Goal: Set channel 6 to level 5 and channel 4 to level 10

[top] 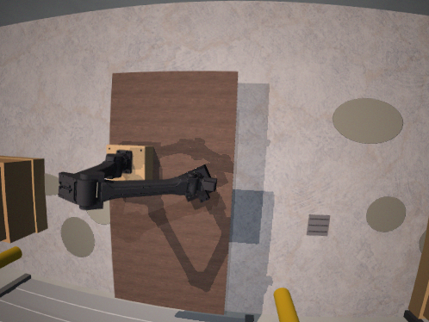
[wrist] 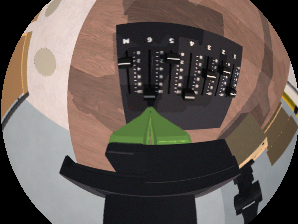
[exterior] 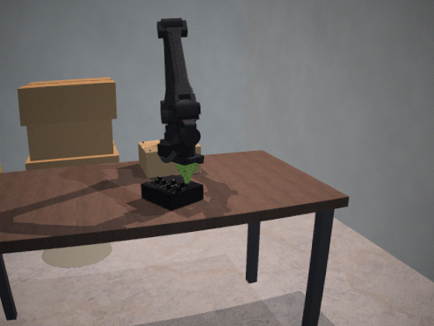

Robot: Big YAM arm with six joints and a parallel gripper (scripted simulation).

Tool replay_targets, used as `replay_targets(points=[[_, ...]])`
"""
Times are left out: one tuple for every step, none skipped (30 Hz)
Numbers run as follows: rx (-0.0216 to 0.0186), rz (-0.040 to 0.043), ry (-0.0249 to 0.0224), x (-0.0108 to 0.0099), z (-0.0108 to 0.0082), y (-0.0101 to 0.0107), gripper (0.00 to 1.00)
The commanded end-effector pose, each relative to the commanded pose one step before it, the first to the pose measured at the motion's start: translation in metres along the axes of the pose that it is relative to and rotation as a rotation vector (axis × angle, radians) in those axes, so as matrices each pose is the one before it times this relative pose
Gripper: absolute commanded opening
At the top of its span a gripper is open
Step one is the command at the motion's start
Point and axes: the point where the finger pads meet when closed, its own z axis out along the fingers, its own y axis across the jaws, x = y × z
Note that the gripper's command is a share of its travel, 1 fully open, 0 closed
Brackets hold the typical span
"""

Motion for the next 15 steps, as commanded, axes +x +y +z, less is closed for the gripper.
replay_targets(points=[[-0.03331, 0.00101, -0.02596, -0.02081, -0.00970, 0.01695, 0.00], [0.00074, -0.00004, 0.00044, -0.00034, -0.00007, -0.00020, 0.00], [-0.00017, 0.00001, -0.00019, -0.00049, -0.00054, -0.00006, 0.00], [0.00055, -0.00003, 0.00030, -0.00024, -0.00033, -0.00042, 0.00], [0.00462, -0.00027, 0.00313, 0.00101, 0.00113, -0.00212, 0.00], [0.00250, -0.00015, 0.00166, -0.00018, 0.00075, -0.00047, 0.00], [0.00000, 0.00000, 0.00000, 0.00000, 0.00000, 0.00000, 0.00], [0.00000, 0.00000, 0.00000, 0.00000, 0.00000, 0.00000, 0.00], [-0.00149, 0.00009, -0.00112, -0.00133, -0.00081, 0.00103, 0.00], [-0.00048, 0.00003, -0.00042, -0.00100, -0.00048, 0.00056, 0.00], [0.00060, -0.00003, 0.00033, -0.00047, -0.00025, -0.00021, 0.00], [-0.00022, 0.00002, -0.00024, -0.00059, -0.00065, -0.00008, 0.00], [-0.00134, 0.00008, -0.00103, -0.00082, -0.00033, 0.00026, 0.00], [-0.00027, 0.00002, -0.00028, -0.00070, 0.00046, 0.00013, 0.00], [0.00280, -0.00017, 0.00189, -0.00021, 0.00111, -0.00052, 0.00]])
